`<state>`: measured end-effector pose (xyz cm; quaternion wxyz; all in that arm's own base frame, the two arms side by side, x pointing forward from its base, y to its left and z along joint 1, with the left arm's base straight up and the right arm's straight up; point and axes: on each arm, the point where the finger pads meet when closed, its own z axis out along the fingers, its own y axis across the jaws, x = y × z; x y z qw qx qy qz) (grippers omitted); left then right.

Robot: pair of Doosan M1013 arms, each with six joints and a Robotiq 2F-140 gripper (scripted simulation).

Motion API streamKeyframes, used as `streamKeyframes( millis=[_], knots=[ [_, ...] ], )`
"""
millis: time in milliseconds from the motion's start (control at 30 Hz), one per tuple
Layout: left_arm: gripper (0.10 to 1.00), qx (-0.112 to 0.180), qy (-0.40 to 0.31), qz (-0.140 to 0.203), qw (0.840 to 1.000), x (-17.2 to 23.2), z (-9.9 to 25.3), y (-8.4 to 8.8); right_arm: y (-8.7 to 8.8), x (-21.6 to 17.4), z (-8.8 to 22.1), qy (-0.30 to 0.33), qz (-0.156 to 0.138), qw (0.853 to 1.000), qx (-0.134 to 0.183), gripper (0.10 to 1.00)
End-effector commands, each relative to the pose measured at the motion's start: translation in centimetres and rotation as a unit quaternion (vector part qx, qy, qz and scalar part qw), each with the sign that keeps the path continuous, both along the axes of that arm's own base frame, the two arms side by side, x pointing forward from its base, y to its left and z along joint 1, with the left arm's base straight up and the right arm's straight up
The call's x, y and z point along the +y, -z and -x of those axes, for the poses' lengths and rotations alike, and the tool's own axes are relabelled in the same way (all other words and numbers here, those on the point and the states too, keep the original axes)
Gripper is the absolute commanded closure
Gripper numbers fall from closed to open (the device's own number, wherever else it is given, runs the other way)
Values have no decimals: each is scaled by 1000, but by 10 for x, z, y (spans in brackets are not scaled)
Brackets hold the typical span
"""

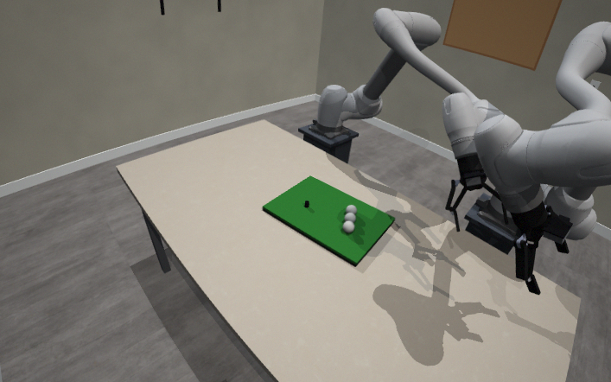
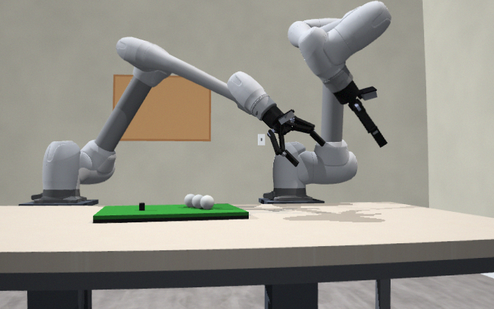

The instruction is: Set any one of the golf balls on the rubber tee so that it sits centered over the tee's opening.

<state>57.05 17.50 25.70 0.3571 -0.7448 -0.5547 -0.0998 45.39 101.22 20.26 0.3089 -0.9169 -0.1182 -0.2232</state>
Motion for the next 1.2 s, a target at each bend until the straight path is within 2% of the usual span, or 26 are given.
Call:
streamKeyframes(
  millis=[0,533,600,667,733,767,867,1033,1100,1133,1167],
  knots=[
    [98,-1,0,0,1000,0,0,-1,-2,0,0,0,-1,1000,0,98],
    [98,-1,0,0,1000,0,0,-1,-2,0,0,0,-1,1000,0,98],
    [98,-1,0,0,1000,0,0,-1,1,-7,-5,-1,8,1000,-1,98],
    [98,0,-1,1,1000,2,1,-1,15,-45,-32,-5,55,998,-2,98],
    [98,3,-3,3,1000,6,4,-1,23,-74,-46,-21,141,990,6,98],
    [98,5,-5,5,1000,9,6,0,26,-88,-51,-31,170,985,15,98],
    [98,14,-13,14,1000,24,17,1,34,-131,-59,-61,223,972,46,98],
    [98,40,-39,45,997,66,54,3,36,-196,-74,-112,305,941,92,98],
    [98,40,-39,45,997,66,54,3,36,-196,-74,-112,305,941,92,98],
    [98,47,-45,54,996,77,64,4,38,-233,-83,-139,351,918,122,98],
    [98,53,-52,64,995,88,76,5,39,-243,-85,-144,359,914,127,98]
  ],
)
